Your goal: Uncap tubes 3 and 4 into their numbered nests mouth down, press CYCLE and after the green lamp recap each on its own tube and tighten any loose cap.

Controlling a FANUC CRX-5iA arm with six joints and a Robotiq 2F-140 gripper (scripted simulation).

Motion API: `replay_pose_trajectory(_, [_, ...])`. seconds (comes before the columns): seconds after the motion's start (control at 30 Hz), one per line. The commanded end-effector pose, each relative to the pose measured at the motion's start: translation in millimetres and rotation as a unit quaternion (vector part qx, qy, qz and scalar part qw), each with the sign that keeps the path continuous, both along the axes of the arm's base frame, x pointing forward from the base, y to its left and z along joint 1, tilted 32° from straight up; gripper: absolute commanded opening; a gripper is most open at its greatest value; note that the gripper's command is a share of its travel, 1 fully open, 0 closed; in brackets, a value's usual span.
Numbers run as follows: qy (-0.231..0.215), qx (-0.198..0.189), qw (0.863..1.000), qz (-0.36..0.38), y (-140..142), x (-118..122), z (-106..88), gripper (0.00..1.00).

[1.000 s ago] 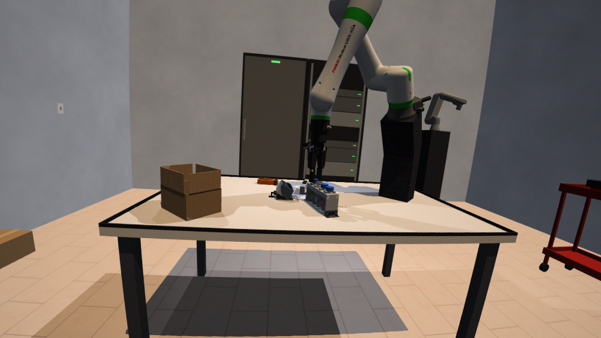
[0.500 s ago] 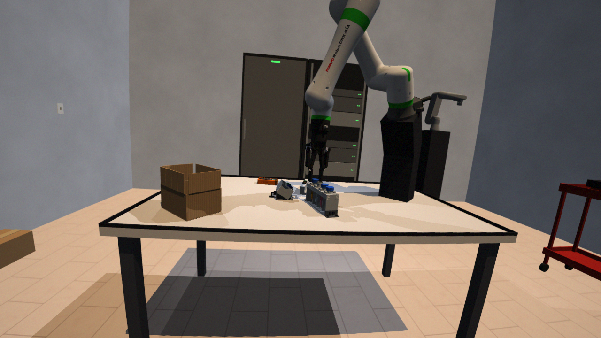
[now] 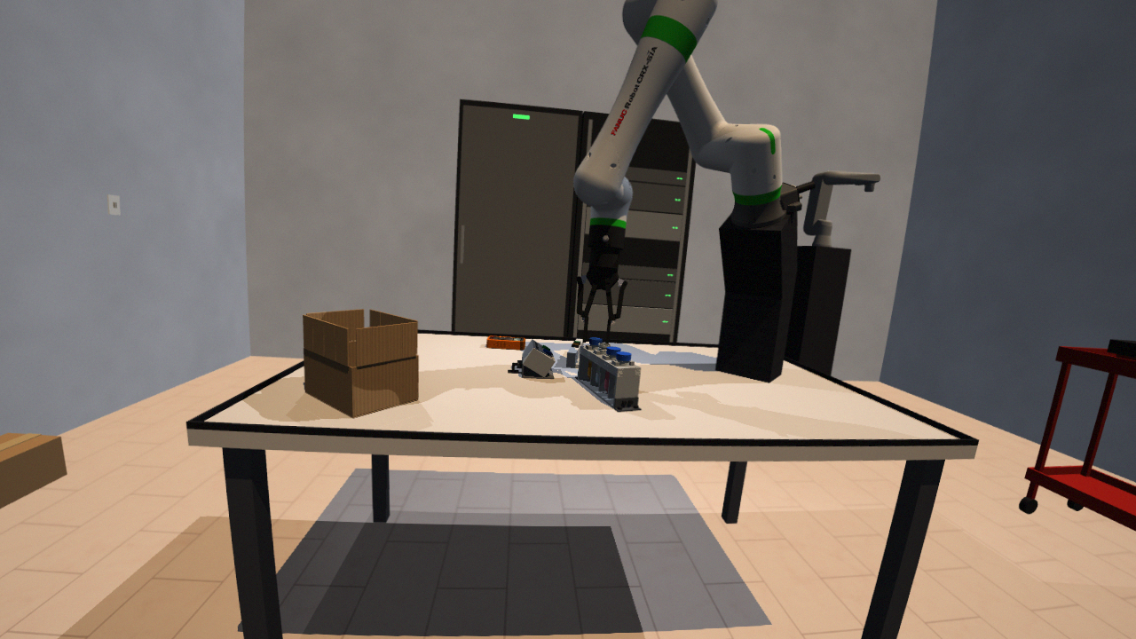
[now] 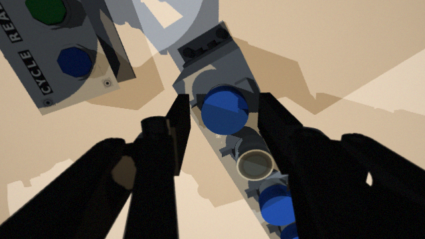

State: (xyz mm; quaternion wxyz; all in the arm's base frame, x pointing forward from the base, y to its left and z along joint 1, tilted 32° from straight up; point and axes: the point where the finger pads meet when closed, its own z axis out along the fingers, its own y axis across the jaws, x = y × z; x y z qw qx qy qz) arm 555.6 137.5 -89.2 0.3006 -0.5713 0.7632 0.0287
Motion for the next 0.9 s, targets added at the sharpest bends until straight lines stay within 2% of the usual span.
replay_pose_trajectory(0.0, [0.024,-0.017,0.999,-0.019,-0.6,0.6,1.0,0.41])
replay_pose_trajectory(0.07, [0.024,-0.017,0.999,-0.019,-0.7,0.6,1.0,0.41])
replay_pose_trajectory(0.1, [0.024,-0.017,0.999,-0.019,-0.7,0.6,1.0,0.30])
replay_pose_trajectory(0.57, [0.024,-0.017,0.999,-0.019,-0.7,0.6,1.0,0.30])
replay_pose_trajectory(0.7, [-0.012,-0.058,0.996,0.065,-0.7,0.5,1.2,0.30])
replay_pose_trajectory(0.77, [-0.012,-0.058,0.996,0.065,-0.7,0.5,1.2,0.30])
replay_pose_trajectory(0.87, [-0.040,-0.089,0.987,0.127,-0.8,0.5,1.4,0.30])
